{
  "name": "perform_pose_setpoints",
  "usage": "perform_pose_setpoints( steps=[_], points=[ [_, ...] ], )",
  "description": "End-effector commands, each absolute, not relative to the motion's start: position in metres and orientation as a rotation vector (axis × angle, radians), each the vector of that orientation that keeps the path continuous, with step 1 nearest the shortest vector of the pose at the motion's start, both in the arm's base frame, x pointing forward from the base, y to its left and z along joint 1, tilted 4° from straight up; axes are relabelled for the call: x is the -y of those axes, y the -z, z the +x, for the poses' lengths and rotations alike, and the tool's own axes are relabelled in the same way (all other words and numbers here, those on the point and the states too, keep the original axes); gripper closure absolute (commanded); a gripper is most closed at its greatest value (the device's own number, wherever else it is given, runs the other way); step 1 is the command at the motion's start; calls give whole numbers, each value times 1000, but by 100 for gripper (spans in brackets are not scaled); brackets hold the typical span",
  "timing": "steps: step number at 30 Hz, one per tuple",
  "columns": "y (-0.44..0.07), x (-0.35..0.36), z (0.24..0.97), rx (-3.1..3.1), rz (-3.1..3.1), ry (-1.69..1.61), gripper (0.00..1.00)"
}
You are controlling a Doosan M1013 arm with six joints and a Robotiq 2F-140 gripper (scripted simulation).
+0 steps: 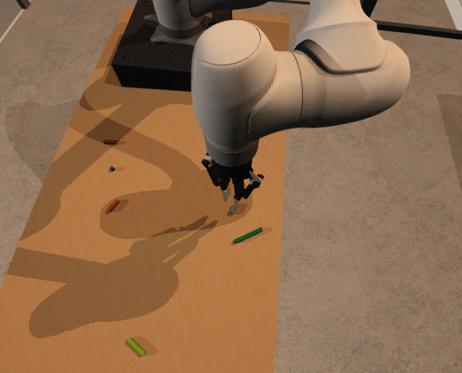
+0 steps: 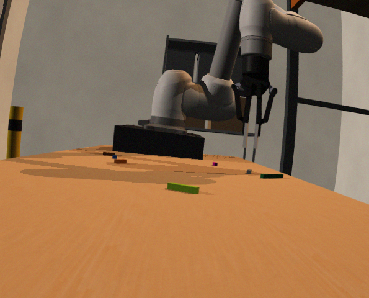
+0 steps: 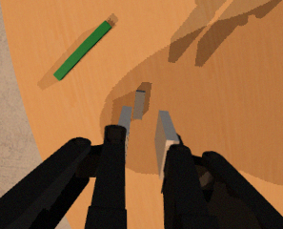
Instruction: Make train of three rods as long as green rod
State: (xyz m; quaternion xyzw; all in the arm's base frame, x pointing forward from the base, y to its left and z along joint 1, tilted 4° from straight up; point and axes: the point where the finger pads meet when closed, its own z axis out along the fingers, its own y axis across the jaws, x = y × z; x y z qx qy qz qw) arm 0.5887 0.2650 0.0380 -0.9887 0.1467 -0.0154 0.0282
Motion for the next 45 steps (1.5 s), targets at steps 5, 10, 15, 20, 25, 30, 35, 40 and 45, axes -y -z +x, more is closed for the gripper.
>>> perform_pose_setpoints(
  steps=[5, 10, 15, 20, 25, 30, 35, 40, 45],
  points=[
    [-39, -268, 590, -444, -3050, 43, 77],
    [-38, -268, 590, -444, -3050, 43, 77],
    [-35, -268, 590, -445, -3050, 43, 77],
    [-30, -269, 591, -445, -3050, 43, 77],
    [-26, -269, 591, -445, -3050, 43, 77],
    [-18, -270, 591, -445, -3050, 43, 77],
    [-10, -270, 591, -445, -3050, 43, 77],
    [-2, -271, 592, -445, -3050, 43, 77],
    [2, -271, 592, -445, -3050, 43, 77]
  ],
)
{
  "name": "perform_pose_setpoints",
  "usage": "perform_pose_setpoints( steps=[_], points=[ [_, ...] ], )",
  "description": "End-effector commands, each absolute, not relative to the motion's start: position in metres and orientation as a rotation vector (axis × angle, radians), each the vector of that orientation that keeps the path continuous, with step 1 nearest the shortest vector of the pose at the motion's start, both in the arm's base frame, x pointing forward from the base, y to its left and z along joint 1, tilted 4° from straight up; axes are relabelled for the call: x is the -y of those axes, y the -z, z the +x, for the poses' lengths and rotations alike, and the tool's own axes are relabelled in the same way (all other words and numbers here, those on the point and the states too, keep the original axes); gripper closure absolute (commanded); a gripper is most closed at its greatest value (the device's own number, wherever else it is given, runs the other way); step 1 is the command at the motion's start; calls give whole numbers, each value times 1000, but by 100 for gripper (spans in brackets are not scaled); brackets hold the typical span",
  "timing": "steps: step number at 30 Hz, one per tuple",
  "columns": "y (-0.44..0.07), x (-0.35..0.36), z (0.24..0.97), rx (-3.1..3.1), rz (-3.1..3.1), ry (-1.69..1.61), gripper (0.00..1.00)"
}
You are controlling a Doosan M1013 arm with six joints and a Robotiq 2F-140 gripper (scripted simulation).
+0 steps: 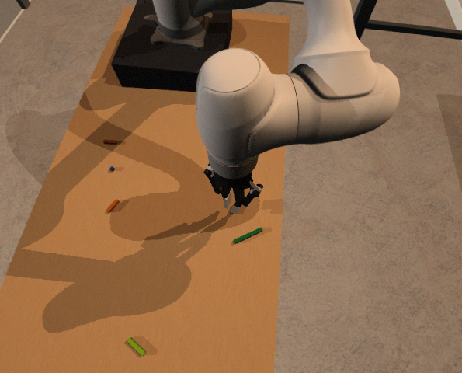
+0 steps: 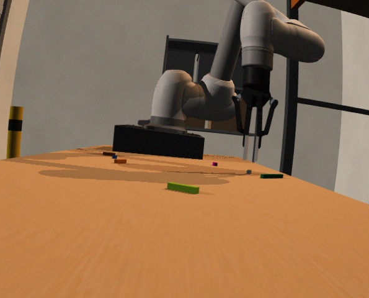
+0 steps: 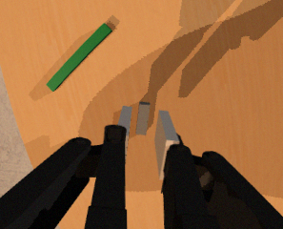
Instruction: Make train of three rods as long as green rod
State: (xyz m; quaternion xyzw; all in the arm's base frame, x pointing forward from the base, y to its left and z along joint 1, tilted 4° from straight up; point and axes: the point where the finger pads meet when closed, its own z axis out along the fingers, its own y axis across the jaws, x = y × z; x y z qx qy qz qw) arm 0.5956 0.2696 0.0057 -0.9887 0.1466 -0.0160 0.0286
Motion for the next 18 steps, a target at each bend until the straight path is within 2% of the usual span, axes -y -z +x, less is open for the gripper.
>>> perform_pose_setpoints(
  steps=[1, 18],
  points=[
    [3, -271, 592, -445, -3050, 43, 77],
    [12, -271, 592, -445, -3050, 43, 77]
  ],
)
